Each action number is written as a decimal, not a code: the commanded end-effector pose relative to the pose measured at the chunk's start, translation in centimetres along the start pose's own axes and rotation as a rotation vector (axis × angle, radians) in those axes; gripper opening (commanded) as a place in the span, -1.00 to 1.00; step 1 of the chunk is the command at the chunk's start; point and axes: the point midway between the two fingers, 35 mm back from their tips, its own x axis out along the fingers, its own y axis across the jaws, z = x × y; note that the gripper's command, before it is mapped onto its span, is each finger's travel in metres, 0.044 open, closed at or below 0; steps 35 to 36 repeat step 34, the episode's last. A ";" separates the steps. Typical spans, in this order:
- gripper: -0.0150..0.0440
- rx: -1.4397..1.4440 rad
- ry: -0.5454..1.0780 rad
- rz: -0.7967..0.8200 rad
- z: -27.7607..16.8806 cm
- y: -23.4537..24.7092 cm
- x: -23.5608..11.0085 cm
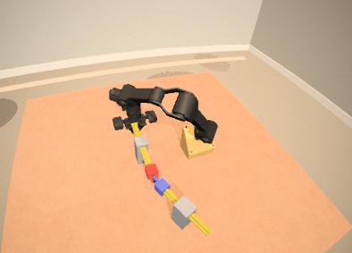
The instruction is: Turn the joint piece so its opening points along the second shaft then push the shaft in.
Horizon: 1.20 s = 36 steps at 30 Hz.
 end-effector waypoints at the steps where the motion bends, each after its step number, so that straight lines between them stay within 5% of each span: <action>1: -0.26 0.000 0.000 -0.002 0.0 0.0 0.0; 15: 0.98 0.000 0.000 -0.002 0.0 0.0 0.0; 36: 1.00 0.001 0.004 0.001 0.0 0.0 -3.2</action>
